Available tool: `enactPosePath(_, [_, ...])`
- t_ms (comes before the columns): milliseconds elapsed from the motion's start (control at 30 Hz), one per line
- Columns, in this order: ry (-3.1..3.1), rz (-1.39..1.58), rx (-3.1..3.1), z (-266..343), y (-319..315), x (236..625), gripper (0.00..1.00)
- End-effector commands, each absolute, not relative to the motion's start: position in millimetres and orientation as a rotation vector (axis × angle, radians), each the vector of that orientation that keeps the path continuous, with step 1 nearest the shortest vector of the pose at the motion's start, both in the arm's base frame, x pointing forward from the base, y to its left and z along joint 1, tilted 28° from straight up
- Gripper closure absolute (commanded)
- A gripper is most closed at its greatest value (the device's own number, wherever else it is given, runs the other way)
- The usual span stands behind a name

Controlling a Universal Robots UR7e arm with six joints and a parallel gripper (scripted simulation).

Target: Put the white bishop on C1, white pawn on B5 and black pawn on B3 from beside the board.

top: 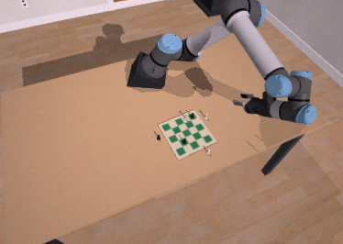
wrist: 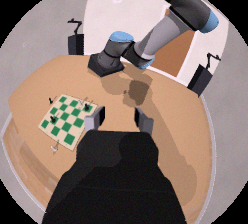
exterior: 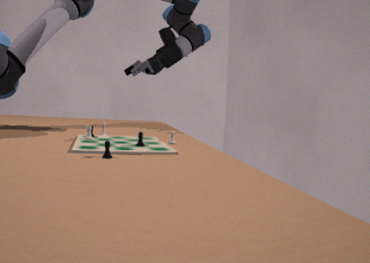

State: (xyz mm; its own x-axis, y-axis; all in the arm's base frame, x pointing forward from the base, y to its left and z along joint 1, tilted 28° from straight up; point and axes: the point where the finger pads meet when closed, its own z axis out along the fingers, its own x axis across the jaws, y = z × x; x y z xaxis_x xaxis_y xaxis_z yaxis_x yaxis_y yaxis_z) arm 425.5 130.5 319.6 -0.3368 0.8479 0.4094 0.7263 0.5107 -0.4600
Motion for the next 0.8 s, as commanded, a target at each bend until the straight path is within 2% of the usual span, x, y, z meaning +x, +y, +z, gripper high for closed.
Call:
enactPosePath(0, [-2.092,0.259,-1.342,300.1,105.9,484.0,0.00])
enactPosePath(200, [-2.040,0.254,-1.408,270.4,73.2,534.1,0.00])
enactPosePath(267, [-2.040,0.254,-1.408,270.4,73.2,534.1,0.00])
enactPosePath(500, [-1.974,0.248,-1.485,227.0,28.8,586.0,0.00])
enactPosePath(767, [-1.918,0.243,-1.546,184.8,-11.8,621.6,0.00])
